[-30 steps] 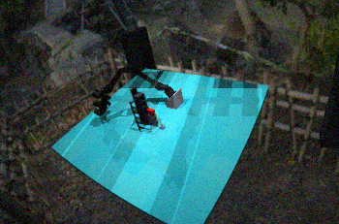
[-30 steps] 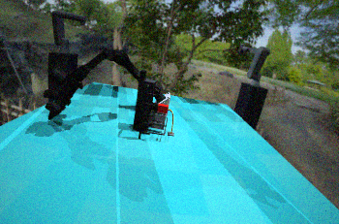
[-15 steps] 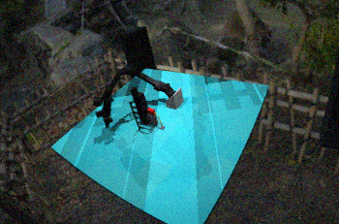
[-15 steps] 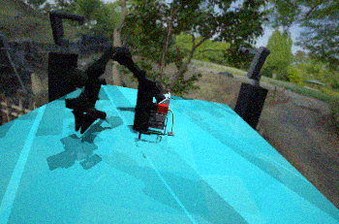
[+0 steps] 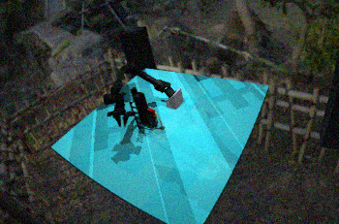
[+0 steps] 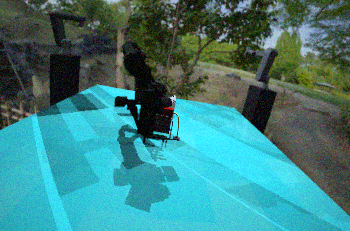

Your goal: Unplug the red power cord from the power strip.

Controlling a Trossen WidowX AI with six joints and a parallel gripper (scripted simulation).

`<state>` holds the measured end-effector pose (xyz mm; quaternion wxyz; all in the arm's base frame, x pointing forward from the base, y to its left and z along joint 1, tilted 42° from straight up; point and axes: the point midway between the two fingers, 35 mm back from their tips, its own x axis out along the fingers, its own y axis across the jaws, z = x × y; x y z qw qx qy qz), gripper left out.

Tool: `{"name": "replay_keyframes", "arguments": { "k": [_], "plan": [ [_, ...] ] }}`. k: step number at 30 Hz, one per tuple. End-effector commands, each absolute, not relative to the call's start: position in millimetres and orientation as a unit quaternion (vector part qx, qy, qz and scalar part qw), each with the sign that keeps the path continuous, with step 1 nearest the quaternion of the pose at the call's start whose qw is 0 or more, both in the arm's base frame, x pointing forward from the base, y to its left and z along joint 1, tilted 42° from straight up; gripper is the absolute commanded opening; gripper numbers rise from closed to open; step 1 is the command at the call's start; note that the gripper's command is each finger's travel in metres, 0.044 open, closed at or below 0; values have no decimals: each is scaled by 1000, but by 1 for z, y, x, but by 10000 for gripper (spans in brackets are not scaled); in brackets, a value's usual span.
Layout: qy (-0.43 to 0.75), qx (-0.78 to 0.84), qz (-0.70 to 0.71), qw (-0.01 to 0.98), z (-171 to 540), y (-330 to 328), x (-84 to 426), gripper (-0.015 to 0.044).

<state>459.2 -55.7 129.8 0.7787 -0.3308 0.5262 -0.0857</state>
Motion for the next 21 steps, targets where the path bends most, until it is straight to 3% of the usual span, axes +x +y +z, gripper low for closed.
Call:
{"name": "replay_keyframes", "arguments": {
  "k": [1, 15, 21],
  "plan": [
    [548, -416, 3, 726, 105, 0, 445, 160],
    [678, -594, 239, 362, 39, 77, 289, 160],
    [681, -600, 247, 339, 39, 77, 281, 160]
  ]
}}
